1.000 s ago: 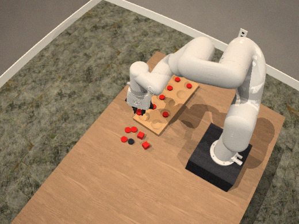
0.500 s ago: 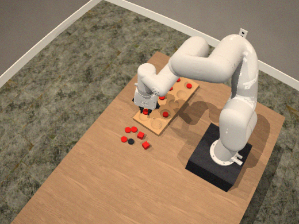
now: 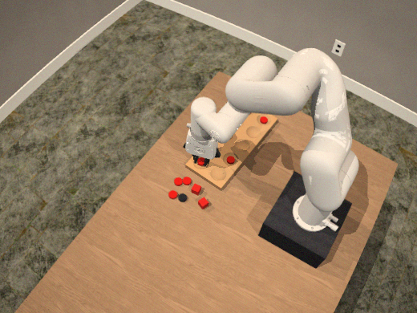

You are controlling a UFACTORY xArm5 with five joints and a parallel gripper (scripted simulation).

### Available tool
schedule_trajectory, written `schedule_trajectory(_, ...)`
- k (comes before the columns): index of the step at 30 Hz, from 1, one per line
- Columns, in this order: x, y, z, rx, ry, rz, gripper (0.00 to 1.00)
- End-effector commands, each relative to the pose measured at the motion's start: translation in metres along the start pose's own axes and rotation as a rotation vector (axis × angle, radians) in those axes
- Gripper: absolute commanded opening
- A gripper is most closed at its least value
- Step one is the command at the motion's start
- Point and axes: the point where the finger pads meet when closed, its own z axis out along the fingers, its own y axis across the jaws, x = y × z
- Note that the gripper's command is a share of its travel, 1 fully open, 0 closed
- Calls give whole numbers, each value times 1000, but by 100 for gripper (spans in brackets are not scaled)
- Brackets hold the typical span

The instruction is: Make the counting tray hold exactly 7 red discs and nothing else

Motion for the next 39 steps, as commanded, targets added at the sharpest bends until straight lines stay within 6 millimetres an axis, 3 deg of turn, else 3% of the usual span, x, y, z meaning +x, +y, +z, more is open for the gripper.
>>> schedule_trajectory(1,0,-1,3,2,1,0,0)
schedule_trajectory(20,0,-1,8,2,1,0,0)
schedule_trajectory(21,0,-1,8,2,1,0,33)
schedule_trajectory(39,0,-1,8,2,1,0,33)
